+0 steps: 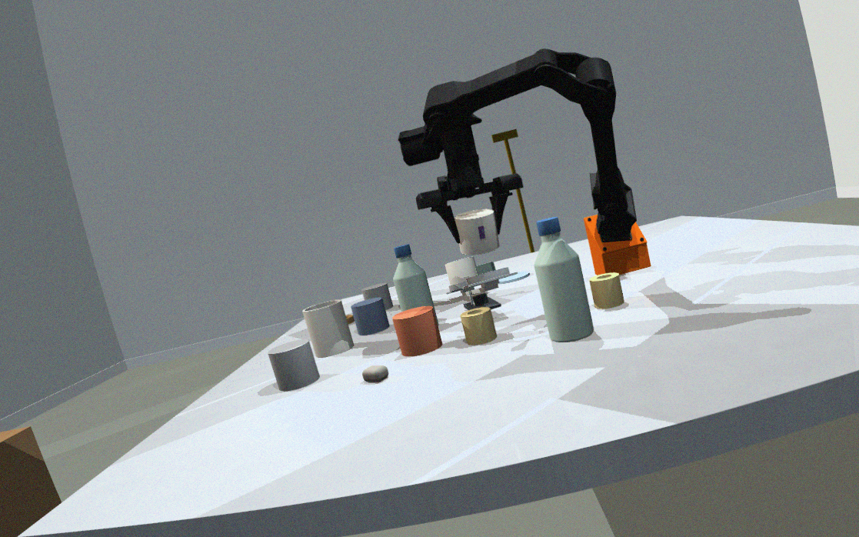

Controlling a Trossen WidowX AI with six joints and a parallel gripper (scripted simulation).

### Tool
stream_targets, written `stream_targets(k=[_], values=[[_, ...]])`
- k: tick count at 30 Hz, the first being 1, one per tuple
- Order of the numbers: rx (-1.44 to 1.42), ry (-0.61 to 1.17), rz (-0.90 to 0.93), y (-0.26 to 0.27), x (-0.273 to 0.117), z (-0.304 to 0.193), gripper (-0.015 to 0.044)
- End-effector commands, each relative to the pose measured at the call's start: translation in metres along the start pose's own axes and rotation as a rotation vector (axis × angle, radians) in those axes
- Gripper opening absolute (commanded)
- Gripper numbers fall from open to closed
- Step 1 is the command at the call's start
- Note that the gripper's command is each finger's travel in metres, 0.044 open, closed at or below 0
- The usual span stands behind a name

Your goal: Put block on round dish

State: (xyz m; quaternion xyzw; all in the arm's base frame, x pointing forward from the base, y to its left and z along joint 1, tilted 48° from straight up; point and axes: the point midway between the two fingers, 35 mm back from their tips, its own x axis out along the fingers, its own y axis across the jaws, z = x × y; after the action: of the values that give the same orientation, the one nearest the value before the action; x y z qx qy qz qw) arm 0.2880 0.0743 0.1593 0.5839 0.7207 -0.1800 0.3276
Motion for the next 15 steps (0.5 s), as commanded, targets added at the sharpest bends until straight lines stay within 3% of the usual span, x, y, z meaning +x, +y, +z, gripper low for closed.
stream_targets(k=[1, 15], values=[[-0.002, -0.007, 0.006, 0.000, -0.007, 0.001, 0.0000], [0.001, 0.001, 0.006, -0.003, -0.018, -0.001, 0.0000]])
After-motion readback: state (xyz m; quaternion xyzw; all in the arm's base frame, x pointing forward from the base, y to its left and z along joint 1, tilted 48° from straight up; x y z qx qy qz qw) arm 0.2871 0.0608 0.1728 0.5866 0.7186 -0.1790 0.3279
